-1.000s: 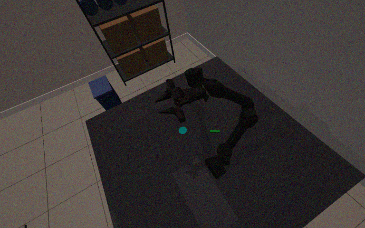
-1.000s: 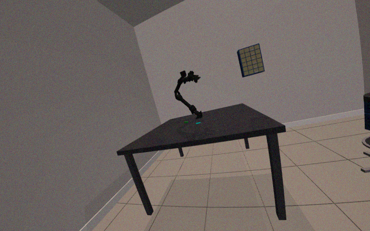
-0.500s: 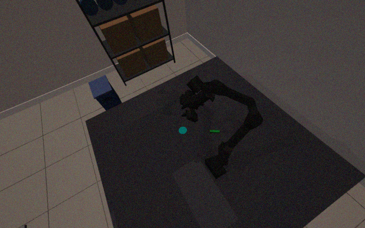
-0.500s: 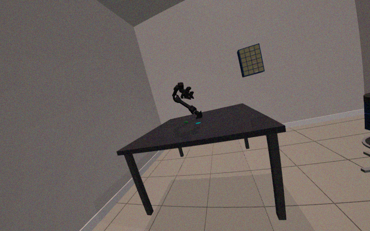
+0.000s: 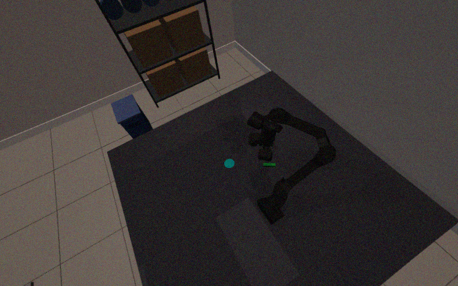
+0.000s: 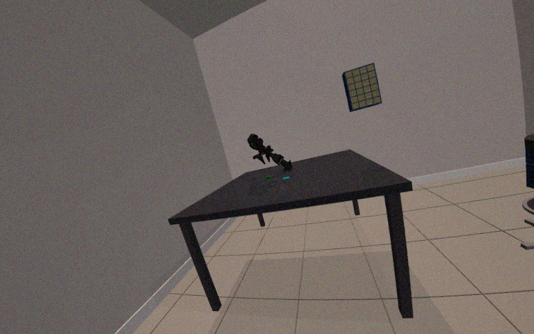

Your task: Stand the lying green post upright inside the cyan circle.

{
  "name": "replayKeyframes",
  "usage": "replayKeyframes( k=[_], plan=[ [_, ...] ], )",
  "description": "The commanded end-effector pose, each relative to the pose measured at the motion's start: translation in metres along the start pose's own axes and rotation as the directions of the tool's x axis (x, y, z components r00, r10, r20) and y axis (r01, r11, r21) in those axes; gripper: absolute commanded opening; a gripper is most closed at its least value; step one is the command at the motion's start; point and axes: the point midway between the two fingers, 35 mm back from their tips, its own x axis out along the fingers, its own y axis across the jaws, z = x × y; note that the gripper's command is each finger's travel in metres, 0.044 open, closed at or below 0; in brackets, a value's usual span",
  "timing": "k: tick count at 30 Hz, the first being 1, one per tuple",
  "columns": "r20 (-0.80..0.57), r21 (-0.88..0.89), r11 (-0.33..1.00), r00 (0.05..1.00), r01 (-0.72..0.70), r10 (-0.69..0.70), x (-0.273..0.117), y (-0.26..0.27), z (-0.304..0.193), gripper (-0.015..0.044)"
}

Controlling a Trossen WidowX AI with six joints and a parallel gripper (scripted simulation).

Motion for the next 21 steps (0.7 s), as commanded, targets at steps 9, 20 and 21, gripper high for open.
replayKeyframes(
  k=[9,20,21],
  plan=[
    [-0.071,-0.046,0.998,0.996,0.049,-0.052,0.065,-0.009,-0.011,0.0233],
    [-0.127,-0.105,0.991,0.987,0.087,-0.1,0.122,-0.009,-0.025,0.018],
    [-0.127,-0.105,0.991,0.987,0.087,-0.1,0.122,-0.009,-0.025,0.0154]
  ],
)
